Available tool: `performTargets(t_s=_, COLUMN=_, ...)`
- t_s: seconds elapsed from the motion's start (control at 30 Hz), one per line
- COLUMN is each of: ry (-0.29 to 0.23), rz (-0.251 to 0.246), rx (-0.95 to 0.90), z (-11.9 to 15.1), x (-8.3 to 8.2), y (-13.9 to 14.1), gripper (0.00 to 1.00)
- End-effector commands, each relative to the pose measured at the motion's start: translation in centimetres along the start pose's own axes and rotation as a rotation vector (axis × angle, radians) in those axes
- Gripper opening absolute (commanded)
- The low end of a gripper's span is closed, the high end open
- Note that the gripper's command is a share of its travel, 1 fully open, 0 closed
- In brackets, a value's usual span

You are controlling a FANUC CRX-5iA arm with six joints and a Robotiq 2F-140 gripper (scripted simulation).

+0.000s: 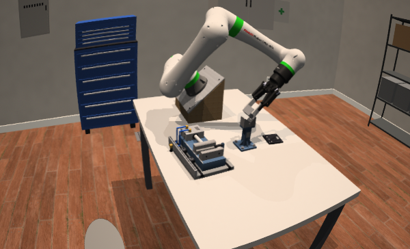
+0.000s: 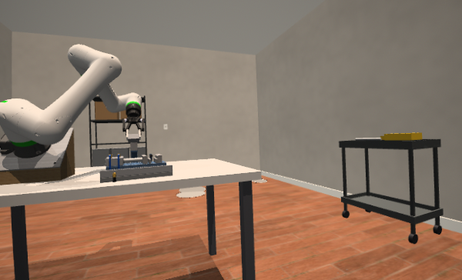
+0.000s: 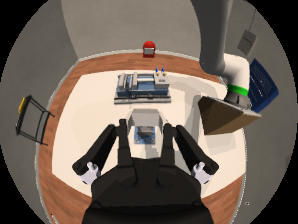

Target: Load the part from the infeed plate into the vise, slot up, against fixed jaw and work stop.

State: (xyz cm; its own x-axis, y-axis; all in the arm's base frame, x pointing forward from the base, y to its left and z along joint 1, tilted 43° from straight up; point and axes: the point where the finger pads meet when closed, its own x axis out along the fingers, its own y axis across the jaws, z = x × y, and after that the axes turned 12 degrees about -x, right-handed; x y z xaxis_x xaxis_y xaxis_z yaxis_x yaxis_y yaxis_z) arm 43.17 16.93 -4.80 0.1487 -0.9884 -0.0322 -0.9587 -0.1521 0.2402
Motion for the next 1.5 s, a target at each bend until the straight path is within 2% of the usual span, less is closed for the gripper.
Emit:
performTargets(t_s=0.0, ry=0.0, rz=0.0, rx=0.0, z=-0.01, x=-0.02, y=-0.01, gripper=0.0)
performTargets(t_s=0.7, ry=-0.031, rz=-0.007, rx=0.0, z=-0.08, x=0.0, y=0.01, gripper=0.0)
performTargets(t_s=1.13, ry=-0.092, rz=-0.02, rx=0.0, z=-0.24, x=0.01, y=0.05, gripper=0.0)
performTargets(t_s=1.47, ry=-0.178, rz=-0.038, rx=0.0, z=-0.46, x=0.04, y=0.1, gripper=0.0)
